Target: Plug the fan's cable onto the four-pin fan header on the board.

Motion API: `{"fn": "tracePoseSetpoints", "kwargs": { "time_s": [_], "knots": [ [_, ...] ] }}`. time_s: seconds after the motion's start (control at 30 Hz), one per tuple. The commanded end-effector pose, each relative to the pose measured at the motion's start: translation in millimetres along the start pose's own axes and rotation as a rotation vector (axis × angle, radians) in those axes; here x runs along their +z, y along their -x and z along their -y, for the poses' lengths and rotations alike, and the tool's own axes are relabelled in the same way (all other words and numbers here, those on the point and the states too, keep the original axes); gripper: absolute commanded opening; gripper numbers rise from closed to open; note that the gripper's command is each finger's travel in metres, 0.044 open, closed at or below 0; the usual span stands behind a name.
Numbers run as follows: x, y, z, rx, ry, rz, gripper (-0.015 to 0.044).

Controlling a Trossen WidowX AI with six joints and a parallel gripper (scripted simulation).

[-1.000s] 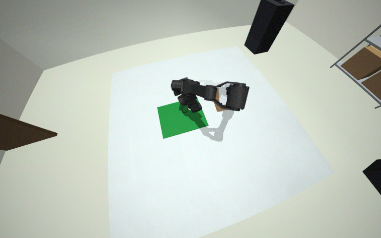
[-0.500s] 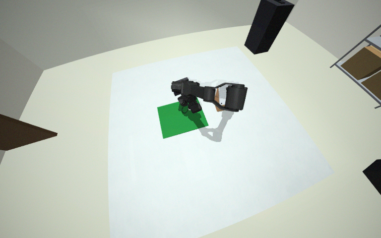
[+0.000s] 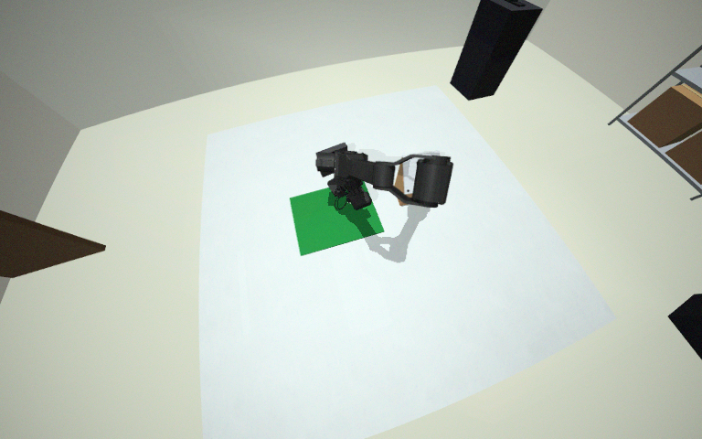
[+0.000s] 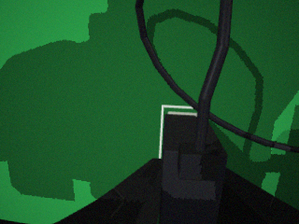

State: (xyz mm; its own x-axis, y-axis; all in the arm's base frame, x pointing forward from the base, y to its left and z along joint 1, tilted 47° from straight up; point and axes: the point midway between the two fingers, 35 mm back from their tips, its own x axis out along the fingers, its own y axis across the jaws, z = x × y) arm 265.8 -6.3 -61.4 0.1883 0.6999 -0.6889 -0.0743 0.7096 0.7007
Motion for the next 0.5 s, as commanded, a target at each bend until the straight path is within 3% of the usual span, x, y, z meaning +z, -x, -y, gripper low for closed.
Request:
{"fn": "tracePoseSetpoints", "kwargs": {
  "time_s": [0.0,0.2,0.33,0.47],
  "knots": [
    [0,0,0,0.0,0.0,0.0,0.0105],
    [0,0,0,0.0,0.0,0.0,0.026],
    [1,9,1,-0.002,-0.001,-0.001,0.026],
    [1,53,1,-0.002,-0.003,-0.004,0.026]
  ]
}}
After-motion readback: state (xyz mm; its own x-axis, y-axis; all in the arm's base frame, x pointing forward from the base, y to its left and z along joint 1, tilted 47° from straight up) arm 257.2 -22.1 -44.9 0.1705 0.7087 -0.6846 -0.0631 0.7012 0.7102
